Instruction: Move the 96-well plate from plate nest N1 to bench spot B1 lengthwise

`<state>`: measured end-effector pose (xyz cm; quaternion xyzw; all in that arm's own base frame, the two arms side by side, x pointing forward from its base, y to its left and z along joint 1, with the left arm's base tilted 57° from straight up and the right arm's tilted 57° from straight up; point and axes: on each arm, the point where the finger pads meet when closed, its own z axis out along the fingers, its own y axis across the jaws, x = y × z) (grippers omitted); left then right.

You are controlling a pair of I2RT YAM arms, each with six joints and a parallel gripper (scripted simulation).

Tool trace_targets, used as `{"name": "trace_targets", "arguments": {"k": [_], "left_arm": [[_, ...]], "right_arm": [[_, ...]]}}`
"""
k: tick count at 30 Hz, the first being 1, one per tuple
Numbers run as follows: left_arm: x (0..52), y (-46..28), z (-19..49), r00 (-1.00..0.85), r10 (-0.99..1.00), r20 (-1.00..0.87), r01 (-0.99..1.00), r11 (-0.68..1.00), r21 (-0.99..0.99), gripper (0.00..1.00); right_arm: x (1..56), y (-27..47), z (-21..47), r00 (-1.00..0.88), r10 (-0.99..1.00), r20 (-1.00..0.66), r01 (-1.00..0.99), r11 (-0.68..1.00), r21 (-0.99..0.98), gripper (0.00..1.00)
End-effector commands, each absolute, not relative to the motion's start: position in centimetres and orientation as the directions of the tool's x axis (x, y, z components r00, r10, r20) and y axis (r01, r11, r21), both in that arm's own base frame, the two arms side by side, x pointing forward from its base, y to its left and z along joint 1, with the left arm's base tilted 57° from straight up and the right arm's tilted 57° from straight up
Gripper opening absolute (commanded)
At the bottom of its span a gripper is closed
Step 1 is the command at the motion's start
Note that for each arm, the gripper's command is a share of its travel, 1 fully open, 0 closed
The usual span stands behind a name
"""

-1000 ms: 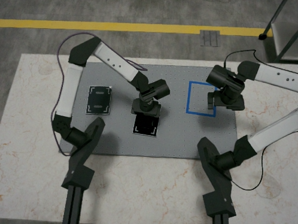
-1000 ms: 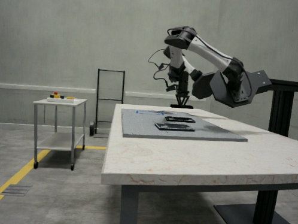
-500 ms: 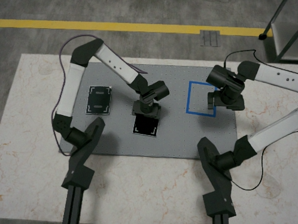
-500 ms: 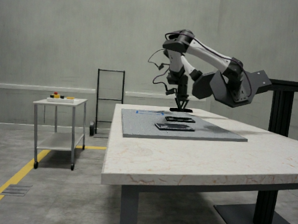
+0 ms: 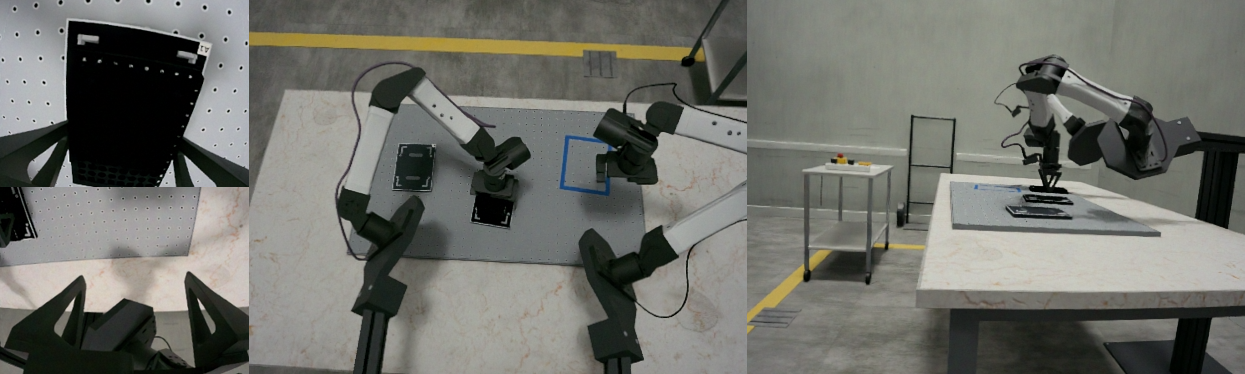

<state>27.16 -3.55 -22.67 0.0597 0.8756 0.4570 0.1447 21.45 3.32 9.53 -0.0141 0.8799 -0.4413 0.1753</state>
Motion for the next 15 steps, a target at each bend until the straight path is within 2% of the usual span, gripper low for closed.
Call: {"name": "trace_targets", "arguments": {"k": [1, 15], "left_arm": [[27.3, -2.3, -23.4, -0.953, 0.236, -0.19, -0.023, 0.569, 0.822, 0.0], [28.0, -2.8, -23.3, -0.948, 0.24, -0.21, -0.031, 0.587, 0.809, 0.0]], "right_arm": [[21.4, 3.4, 9.7, -0.938, -0.18, -0.296, 0.131, 0.608, -0.783, 1.0], [21.4, 3.4, 9.7, -0.938, -0.18, -0.296, 0.131, 0.608, -0.783, 1.0]]}}
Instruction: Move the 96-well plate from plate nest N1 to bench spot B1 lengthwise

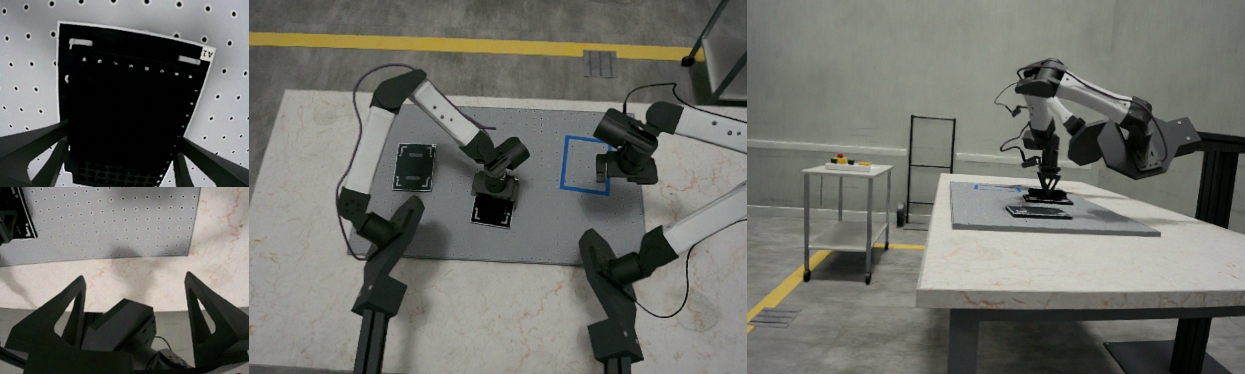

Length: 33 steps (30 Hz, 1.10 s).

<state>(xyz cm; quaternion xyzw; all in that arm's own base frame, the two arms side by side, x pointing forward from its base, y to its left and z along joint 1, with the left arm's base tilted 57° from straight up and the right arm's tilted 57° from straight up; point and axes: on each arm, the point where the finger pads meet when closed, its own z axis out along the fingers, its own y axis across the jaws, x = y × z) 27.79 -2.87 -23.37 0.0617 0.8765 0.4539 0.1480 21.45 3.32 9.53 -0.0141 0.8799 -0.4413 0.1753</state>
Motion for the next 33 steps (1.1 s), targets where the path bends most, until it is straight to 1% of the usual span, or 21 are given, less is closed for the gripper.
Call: {"name": "trace_targets", "arguments": {"k": [1, 33], "left_arm": [[28.0, -2.8, -23.2, -0.948, 0.24, -0.21, -0.03, 0.587, 0.809, 0.0], [28.1, -2.1, -23.3, -0.949, 0.231, -0.214, -0.041, 0.584, 0.811, 0.0]], "right_arm": [[21.4, 3.4, 9.7, -0.938, -0.18, -0.296, 0.131, 0.608, -0.783, 1.0], [21.4, 3.4, 9.7, -0.938, -0.18, -0.296, 0.131, 0.608, -0.783, 1.0]]}}
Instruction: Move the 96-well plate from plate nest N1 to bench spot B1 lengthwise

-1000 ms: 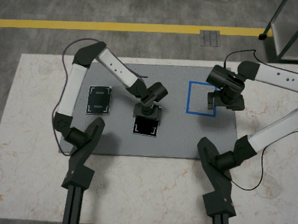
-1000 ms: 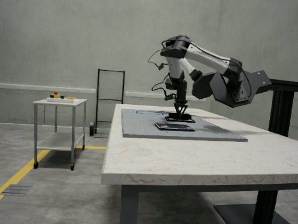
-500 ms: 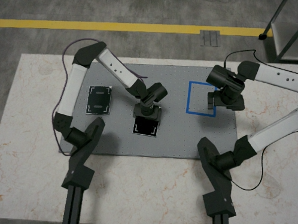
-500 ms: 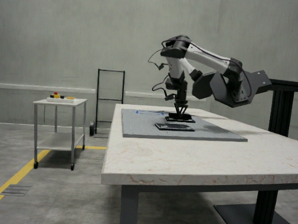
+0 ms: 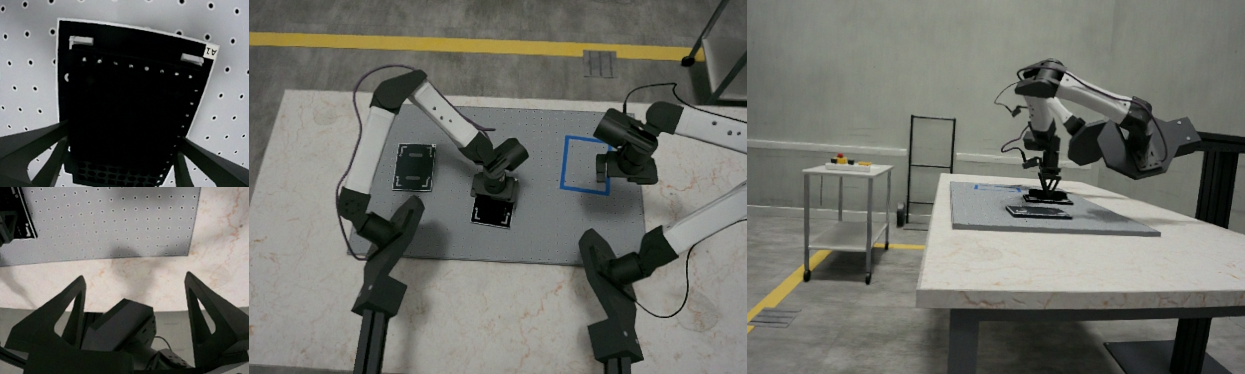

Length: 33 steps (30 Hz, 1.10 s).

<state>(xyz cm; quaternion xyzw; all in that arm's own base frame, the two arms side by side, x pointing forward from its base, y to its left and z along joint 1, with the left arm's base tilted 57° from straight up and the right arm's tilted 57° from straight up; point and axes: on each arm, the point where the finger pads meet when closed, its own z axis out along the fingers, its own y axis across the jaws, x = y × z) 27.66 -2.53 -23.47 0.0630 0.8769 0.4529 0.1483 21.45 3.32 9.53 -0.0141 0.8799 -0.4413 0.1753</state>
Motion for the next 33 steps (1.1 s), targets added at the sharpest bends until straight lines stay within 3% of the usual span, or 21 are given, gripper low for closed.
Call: {"name": "trace_targets", "arguments": {"k": [1, 33], "left_arm": [[28.0, -2.0, -23.35, -0.95, 0.231, -0.212, -0.039, 0.583, 0.812, 0.0], [27.55, -1.26, -23.88, -0.952, 0.233, -0.197, -0.028, 0.575, 0.817, 0.0]], "right_arm": [[21.45, 3.39, 9.7, -0.938, -0.18, -0.296, 0.131, 0.608, -0.783, 1.0], [21.45, 3.39, 9.7, -0.938, -0.18, -0.296, 0.131, 0.608, -0.783, 1.0]]}}
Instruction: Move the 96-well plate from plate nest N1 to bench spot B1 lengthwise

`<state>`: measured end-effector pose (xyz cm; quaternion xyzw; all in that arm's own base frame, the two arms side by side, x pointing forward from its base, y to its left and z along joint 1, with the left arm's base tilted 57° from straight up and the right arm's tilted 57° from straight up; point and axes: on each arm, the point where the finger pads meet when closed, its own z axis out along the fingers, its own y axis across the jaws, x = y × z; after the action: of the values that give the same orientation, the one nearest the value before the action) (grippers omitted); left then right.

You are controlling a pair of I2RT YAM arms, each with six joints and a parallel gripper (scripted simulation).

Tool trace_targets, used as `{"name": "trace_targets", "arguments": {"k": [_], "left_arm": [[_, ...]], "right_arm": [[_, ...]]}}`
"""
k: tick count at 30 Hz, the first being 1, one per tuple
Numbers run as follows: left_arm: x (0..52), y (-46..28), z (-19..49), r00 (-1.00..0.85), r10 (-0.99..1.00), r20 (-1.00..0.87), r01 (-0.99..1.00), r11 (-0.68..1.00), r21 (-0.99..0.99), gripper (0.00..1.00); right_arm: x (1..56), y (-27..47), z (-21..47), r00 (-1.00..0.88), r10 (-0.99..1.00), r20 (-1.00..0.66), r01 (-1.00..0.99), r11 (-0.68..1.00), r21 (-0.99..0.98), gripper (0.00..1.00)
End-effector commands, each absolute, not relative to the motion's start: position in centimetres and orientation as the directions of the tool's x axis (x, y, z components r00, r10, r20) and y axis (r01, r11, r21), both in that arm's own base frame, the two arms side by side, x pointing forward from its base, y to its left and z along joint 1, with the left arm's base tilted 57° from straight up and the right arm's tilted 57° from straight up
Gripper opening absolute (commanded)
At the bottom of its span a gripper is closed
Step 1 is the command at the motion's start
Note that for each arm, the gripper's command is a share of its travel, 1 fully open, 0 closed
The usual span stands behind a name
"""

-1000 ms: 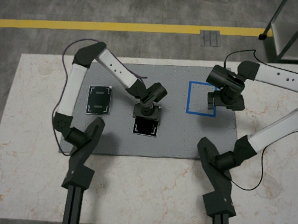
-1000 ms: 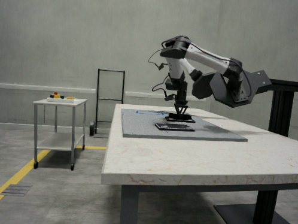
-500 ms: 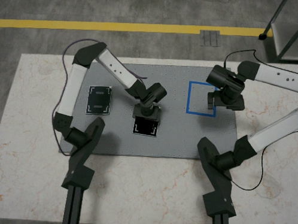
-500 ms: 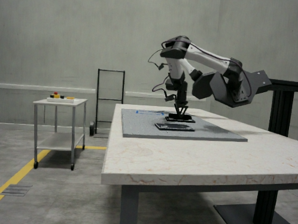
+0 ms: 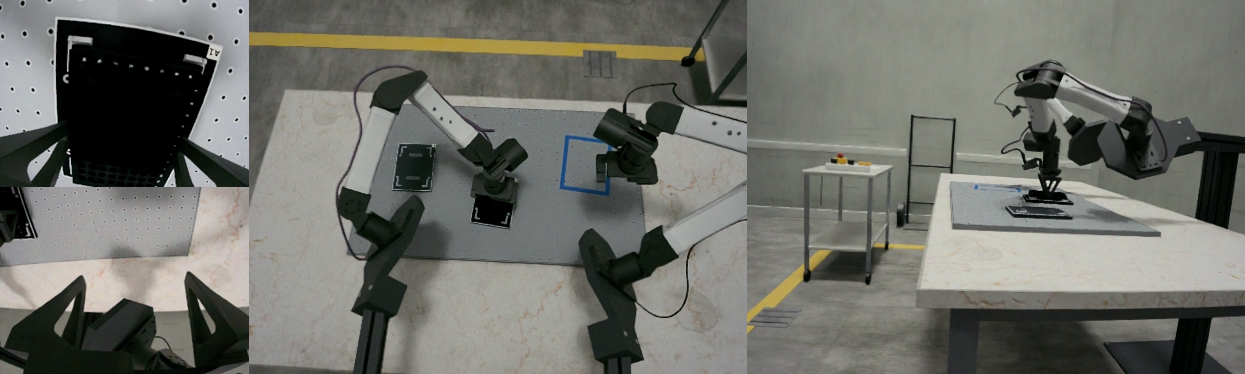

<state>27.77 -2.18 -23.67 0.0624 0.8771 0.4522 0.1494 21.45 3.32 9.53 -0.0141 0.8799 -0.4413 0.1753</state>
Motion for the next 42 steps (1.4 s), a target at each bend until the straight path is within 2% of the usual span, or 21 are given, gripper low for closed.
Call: {"name": "trace_targets", "arguments": {"k": [1, 28, 29, 42], "left_arm": [[27.5, -1.2, -23.9, -0.953, 0.234, -0.195, -0.027, 0.574, 0.818, 0.0], [28.0, -2.1, -23.8, -0.946, 0.25, -0.208, -0.024, 0.585, 0.811, 0.0], [28.0, -2.1, -23.8, -0.946, 0.25, -0.208, -0.024, 0.585, 0.811, 1.0], [28.0, -2.1, -23.8, -0.946, 0.25, -0.208, -0.024, 0.585, 0.811, 1.0]], "right_arm": [[21.4, 3.4, 9.7, -0.938, -0.18, -0.296, 0.131, 0.608, -0.783, 1.0], [21.4, 3.4, 9.7, -0.938, -0.18, -0.296, 0.131, 0.608, -0.783, 1.0], [21.4, 3.4, 9.7, -0.938, -0.18, -0.296, 0.131, 0.608, -0.783, 1.0], [21.4, 3.4, 9.7, -0.938, -0.18, -0.296, 0.131, 0.608, -0.783, 1.0]]}}
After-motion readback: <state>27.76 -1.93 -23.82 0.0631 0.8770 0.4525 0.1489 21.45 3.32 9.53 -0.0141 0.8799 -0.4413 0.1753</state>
